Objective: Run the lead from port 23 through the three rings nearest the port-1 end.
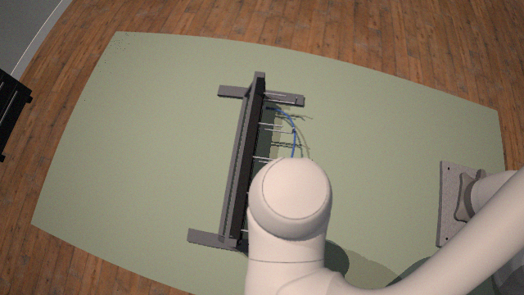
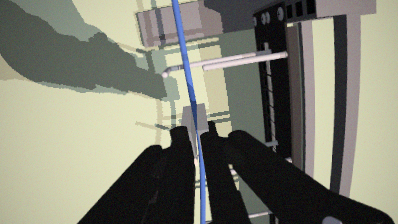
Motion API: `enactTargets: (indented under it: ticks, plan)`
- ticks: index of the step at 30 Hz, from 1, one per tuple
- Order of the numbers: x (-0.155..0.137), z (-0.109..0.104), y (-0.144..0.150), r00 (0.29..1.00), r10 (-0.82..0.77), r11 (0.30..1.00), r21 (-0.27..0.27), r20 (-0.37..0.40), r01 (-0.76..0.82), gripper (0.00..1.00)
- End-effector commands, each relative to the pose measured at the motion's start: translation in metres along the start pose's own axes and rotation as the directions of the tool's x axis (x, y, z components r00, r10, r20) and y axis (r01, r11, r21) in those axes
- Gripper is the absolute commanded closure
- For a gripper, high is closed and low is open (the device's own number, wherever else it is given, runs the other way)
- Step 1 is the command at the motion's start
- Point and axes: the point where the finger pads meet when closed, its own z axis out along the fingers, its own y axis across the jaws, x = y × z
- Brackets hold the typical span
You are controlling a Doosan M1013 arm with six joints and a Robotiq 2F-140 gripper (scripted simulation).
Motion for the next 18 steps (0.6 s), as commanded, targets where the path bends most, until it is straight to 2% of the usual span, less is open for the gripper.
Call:
enactTargets:
  ticks: [1, 18]
  plan:
    - [0.0002, 0.0003, 0.0, 1.0, 0.0, 1.0, 0.0, 0.0, 0.0, 1.0]
    - [0.0002, 0.0005, 0.0032, 1.0, 0.0, 1.0, 0.0, 0.0, 0.0, 1.0]
